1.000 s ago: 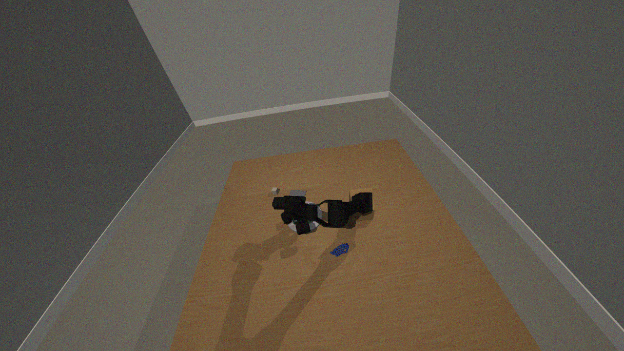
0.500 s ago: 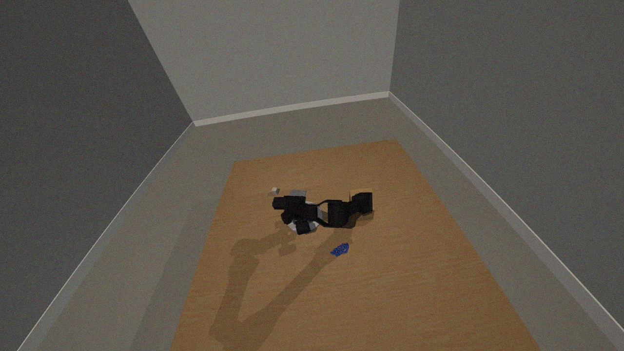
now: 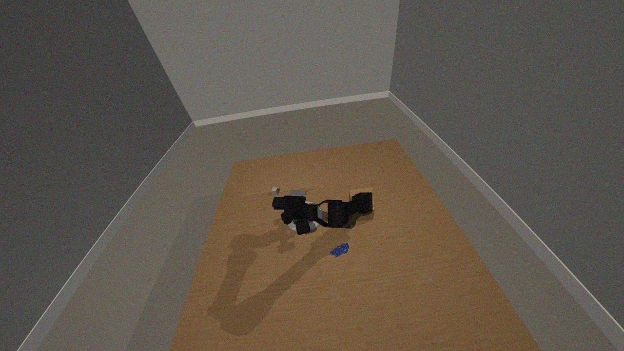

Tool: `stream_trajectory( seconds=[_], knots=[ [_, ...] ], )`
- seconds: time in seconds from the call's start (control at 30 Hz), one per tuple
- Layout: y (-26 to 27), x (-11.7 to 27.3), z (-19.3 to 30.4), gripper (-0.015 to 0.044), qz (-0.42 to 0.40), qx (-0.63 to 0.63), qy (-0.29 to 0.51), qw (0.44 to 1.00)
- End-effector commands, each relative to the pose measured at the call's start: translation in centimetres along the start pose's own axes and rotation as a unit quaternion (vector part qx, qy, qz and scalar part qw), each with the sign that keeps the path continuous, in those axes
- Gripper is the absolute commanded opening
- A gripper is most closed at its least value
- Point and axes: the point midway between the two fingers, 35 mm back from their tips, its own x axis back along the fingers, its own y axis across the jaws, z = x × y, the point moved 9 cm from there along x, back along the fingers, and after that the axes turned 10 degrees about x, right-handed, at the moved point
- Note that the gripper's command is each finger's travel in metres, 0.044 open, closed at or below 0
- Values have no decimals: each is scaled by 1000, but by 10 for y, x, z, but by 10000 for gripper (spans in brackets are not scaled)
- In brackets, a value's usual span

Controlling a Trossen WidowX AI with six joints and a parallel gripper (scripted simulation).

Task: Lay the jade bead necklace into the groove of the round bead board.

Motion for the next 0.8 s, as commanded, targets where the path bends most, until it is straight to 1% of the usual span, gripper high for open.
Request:
stream_trajectory(
  seconds=[0.0,0.77],
  knots=[
    [0,0,0,0,0,0,0,1000],
    [0,9,0,0,-2,-4,0,1000]
  ],
)
